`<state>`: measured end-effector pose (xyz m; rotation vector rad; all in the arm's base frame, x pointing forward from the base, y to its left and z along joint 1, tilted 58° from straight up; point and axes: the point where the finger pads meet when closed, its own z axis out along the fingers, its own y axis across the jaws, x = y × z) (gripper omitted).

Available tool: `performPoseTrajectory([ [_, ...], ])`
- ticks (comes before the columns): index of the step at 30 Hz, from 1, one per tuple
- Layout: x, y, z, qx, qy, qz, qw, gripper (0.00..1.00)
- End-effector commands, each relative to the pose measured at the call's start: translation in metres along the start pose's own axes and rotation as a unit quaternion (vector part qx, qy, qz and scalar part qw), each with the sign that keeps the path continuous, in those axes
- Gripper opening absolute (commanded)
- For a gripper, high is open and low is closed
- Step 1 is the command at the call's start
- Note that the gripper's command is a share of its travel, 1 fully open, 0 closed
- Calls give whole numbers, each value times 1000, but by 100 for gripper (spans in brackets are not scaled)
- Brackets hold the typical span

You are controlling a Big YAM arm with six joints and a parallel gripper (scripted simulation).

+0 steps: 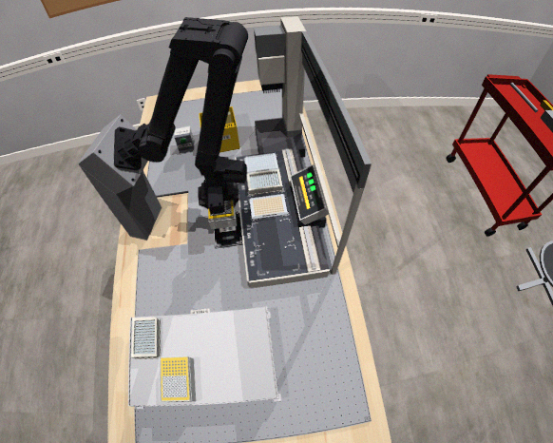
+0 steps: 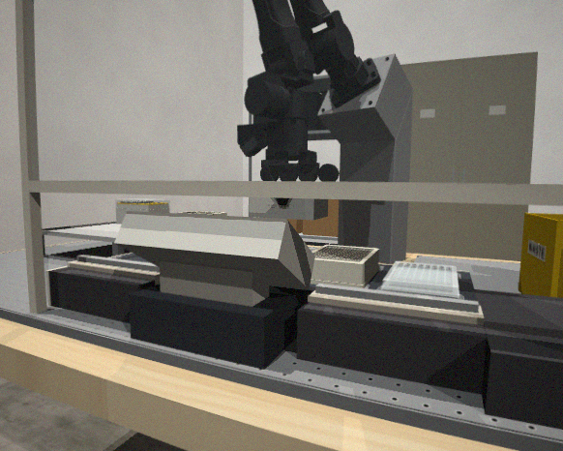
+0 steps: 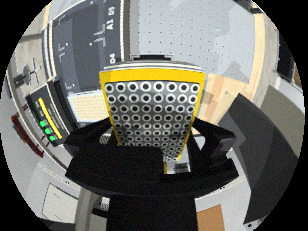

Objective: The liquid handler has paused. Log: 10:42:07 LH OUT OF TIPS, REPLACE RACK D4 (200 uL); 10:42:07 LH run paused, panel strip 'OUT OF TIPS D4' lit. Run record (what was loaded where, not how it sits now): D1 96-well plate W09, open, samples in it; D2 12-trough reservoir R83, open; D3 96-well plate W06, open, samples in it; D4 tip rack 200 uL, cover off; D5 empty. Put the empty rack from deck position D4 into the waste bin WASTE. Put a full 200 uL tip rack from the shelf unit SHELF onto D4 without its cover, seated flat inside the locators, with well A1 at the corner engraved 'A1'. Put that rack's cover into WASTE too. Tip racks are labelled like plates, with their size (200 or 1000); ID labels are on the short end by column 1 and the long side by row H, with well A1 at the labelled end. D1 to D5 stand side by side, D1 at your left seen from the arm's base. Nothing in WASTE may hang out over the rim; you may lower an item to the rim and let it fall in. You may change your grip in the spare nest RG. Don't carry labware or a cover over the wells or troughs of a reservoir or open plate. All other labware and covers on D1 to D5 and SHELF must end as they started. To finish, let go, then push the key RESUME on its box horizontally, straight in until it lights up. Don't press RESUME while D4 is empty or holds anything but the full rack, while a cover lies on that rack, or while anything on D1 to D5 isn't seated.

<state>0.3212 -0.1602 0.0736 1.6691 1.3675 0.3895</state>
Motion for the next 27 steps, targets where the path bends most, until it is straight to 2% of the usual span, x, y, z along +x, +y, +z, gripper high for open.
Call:
performPoseTrajectory([
  [1,-5,1,6,-4,-6,-5,1000,0],
  [27,-5,0,43,-3,-6,-5,1000,0],
])
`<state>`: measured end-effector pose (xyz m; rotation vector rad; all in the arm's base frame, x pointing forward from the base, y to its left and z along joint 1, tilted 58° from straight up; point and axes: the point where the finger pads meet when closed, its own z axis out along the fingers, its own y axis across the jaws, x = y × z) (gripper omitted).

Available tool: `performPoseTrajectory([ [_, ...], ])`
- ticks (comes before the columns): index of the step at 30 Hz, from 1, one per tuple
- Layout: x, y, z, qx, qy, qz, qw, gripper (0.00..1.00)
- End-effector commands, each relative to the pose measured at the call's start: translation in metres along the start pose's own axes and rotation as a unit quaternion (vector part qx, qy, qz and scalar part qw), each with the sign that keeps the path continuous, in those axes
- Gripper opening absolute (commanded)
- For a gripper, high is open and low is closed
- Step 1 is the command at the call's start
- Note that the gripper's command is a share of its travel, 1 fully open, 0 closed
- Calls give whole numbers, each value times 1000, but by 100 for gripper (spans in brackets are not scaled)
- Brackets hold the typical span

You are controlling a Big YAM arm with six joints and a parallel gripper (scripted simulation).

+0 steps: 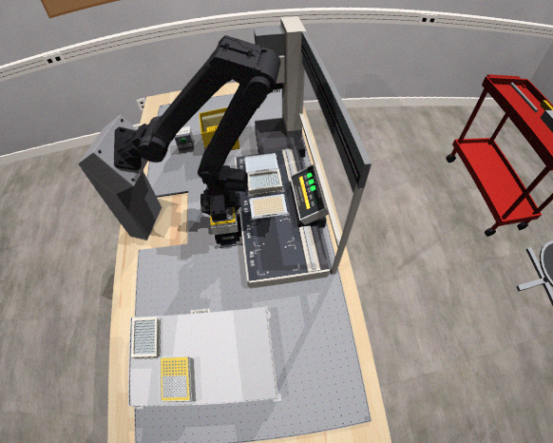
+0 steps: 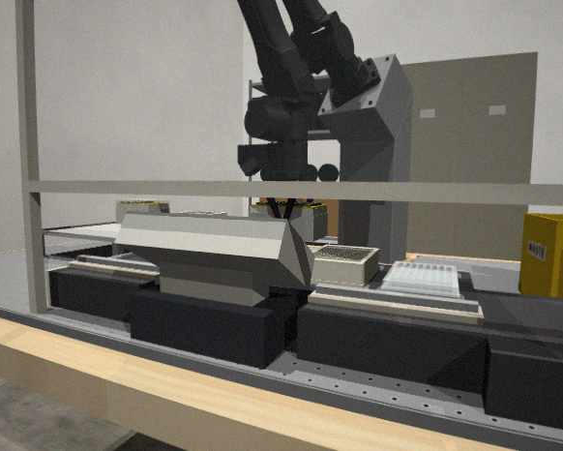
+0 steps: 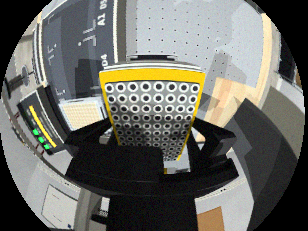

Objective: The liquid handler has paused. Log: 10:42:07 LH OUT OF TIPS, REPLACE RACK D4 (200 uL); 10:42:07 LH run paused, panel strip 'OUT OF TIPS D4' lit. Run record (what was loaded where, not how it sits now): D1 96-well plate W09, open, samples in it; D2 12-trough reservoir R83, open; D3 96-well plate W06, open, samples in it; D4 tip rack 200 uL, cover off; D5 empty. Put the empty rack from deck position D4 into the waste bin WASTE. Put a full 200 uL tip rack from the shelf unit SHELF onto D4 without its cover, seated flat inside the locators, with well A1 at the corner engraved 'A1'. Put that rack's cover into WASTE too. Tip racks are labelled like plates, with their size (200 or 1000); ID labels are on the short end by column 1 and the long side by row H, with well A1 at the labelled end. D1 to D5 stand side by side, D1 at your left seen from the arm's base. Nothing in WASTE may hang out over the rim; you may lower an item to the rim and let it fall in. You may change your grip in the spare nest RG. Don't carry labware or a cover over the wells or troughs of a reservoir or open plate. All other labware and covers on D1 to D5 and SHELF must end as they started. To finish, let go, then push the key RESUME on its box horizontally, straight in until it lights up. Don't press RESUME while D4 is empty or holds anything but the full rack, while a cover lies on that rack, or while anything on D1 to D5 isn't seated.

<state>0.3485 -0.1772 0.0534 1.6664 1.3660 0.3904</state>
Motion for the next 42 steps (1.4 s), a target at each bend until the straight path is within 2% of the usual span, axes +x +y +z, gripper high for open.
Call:
performPoseTrajectory([
  [1,-5,0,6,-2,-6,-4,1000,0],
  [37,-4,-1,60,-2,-4,-6,1000,0],
  [42,-5,1,52,-7,-6,-5,1000,0],
])
